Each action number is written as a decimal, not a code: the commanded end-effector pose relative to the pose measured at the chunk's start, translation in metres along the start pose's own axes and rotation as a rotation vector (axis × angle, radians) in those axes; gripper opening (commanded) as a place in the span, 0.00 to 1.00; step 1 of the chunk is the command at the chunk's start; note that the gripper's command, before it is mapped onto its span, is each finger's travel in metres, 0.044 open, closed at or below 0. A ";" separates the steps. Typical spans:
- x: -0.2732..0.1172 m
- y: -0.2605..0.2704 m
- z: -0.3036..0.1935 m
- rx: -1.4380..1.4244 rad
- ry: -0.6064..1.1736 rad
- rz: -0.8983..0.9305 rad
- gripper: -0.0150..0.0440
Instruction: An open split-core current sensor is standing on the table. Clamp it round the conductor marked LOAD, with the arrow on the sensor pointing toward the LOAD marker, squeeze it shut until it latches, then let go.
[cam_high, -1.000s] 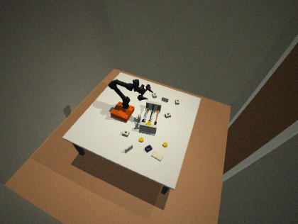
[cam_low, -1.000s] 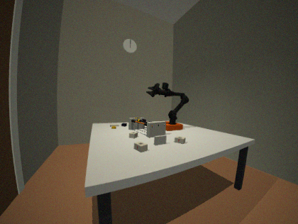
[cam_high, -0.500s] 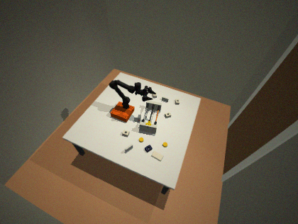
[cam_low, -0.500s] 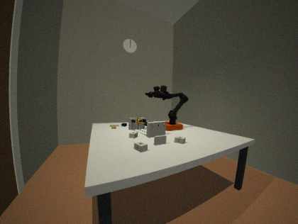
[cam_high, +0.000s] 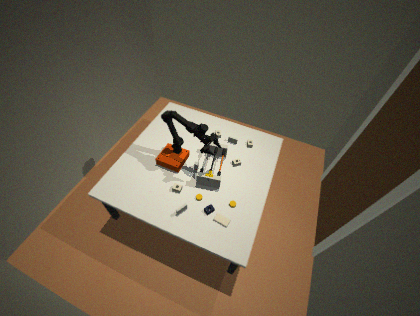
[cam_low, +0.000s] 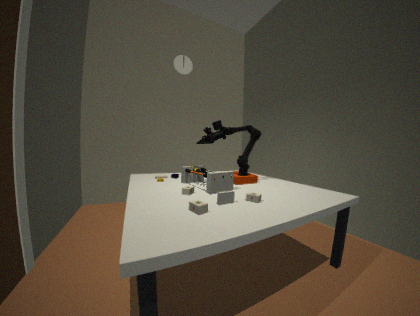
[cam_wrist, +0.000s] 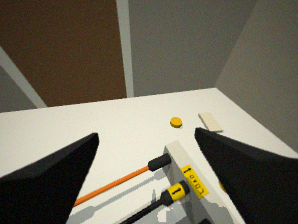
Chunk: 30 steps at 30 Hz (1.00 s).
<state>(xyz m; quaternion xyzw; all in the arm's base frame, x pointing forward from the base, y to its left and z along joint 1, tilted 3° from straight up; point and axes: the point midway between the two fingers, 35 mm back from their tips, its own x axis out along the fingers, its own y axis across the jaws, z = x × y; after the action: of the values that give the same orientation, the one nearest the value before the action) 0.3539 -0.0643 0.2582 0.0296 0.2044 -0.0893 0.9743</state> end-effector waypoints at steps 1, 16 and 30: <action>0.032 -0.053 -0.048 0.079 0.420 -0.102 1.00; 0.032 -0.093 -0.087 0.179 0.749 -0.148 1.00; 0.032 -0.093 -0.087 0.179 0.749 -0.148 1.00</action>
<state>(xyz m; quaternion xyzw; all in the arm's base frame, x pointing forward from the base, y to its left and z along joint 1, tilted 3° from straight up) 0.3316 -0.1530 0.1667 0.1291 0.5340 -0.1632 0.8195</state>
